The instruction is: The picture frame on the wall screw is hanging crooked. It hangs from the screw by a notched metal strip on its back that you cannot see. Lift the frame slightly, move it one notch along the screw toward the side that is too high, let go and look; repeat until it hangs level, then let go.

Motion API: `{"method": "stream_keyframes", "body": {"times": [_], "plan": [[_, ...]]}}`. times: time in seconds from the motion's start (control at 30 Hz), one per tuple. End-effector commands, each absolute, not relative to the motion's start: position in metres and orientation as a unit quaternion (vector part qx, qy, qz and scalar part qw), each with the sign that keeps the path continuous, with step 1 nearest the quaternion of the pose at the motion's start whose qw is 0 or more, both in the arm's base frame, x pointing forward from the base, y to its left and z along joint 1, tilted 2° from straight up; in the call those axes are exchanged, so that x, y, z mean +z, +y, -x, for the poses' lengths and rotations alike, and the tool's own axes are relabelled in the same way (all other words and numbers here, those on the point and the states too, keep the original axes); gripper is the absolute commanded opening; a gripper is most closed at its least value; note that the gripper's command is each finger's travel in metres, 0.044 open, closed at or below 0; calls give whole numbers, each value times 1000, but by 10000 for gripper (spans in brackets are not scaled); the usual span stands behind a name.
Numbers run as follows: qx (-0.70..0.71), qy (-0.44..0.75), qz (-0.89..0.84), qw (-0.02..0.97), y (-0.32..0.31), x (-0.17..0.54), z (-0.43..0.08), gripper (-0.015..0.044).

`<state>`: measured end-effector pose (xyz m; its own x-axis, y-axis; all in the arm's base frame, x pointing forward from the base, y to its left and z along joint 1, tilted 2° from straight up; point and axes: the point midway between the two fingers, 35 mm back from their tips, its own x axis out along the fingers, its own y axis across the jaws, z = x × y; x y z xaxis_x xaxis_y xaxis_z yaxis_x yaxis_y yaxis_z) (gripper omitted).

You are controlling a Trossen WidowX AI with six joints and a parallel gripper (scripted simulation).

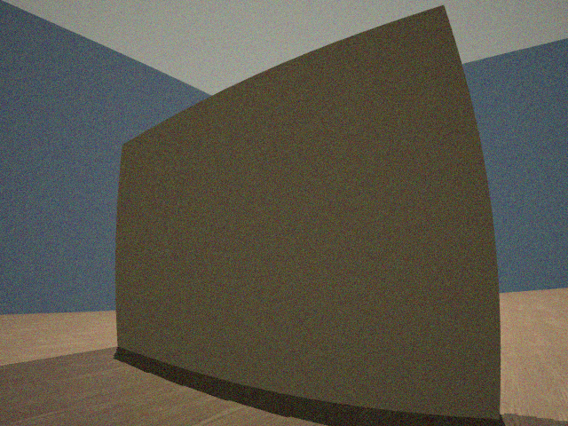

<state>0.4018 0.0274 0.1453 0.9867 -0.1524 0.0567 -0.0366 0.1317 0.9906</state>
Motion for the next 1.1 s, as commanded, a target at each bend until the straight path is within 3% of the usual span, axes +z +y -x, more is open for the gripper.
{"method": "stream_keyframes", "body": {"times": [0.0,1.07], "plan": [[-37,-71,-660,747,28,145,-402,0],[-37,-71,-660,747,28,155,-402,0]]}}
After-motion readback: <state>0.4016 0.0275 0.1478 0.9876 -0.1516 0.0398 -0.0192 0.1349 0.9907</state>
